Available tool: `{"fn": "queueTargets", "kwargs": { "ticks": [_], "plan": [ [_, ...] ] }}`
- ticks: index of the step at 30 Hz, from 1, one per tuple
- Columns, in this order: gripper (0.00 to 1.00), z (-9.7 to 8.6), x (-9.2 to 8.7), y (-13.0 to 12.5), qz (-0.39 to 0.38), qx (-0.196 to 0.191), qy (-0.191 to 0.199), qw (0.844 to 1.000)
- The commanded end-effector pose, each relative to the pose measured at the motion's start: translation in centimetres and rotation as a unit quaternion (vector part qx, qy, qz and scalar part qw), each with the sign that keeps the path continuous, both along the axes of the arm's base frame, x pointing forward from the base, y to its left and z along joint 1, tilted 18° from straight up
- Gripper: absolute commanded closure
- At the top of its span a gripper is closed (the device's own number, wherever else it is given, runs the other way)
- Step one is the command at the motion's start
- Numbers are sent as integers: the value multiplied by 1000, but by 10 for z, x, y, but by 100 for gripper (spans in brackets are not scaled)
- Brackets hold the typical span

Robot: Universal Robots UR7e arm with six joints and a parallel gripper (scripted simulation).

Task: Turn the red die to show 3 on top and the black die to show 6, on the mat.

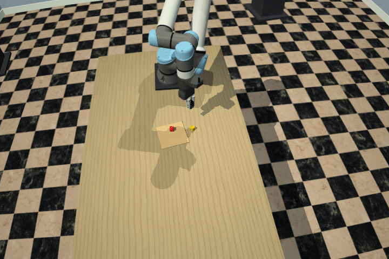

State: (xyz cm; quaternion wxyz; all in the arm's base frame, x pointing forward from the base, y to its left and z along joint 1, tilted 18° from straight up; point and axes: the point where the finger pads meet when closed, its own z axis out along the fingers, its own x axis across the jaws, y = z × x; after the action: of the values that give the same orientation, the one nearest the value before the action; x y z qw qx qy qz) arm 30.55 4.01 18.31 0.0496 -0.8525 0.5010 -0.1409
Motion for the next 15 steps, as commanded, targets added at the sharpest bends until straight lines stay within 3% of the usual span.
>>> {"fn": "queueTargets", "kwargs": {
  "ticks": [1,15],
  "plan": [
    [60,6,6,2,62,-21,1,998],
    [60,13,20,12,237,-74,13,969]
  ]
}}
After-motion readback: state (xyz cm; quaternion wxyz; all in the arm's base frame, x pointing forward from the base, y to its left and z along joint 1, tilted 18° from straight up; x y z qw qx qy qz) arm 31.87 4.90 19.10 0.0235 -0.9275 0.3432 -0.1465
